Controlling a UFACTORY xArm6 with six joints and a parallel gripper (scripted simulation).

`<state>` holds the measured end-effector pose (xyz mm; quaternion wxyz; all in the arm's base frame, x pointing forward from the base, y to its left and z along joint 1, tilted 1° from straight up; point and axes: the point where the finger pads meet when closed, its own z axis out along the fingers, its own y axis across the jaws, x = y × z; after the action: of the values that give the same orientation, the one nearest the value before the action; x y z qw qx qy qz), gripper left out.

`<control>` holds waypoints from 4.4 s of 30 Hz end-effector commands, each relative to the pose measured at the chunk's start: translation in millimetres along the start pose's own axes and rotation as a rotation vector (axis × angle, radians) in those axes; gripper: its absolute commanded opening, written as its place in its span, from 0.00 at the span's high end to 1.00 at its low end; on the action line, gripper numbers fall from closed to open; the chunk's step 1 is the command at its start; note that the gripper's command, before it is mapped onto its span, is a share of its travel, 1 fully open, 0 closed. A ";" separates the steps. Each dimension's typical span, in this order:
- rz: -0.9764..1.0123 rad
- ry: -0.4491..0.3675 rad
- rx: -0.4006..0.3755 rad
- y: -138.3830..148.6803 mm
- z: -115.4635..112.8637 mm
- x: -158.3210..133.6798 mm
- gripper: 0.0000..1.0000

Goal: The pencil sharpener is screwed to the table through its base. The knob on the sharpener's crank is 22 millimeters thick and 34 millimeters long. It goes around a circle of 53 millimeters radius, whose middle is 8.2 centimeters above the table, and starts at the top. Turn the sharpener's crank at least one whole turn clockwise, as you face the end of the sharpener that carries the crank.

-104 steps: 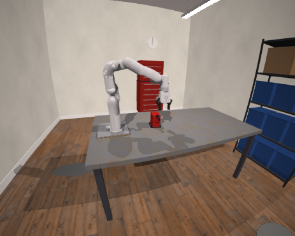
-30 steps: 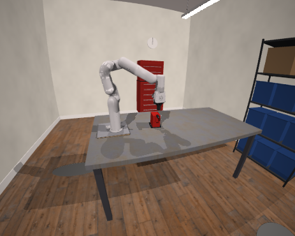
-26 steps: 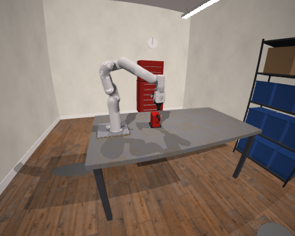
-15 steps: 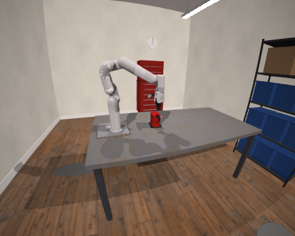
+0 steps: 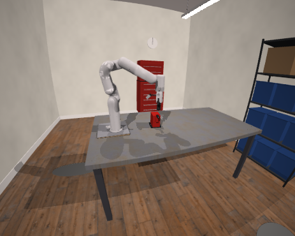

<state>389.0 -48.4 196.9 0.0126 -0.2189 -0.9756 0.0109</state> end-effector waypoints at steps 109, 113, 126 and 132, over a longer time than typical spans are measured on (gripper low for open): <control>-1.971 -0.011 -0.007 -0.3 -1.5 -1.2 0.46; -1.971 -0.011 -0.007 -0.2 -1.3 -1.2 0.46; -1.971 -0.010 -0.007 -0.1 4.5 -1.2 0.46; -1.971 -0.010 -0.007 0.1 11.5 -1.2 0.46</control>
<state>388.6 -48.9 188.0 0.0123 0.6923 -0.7214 -0.0081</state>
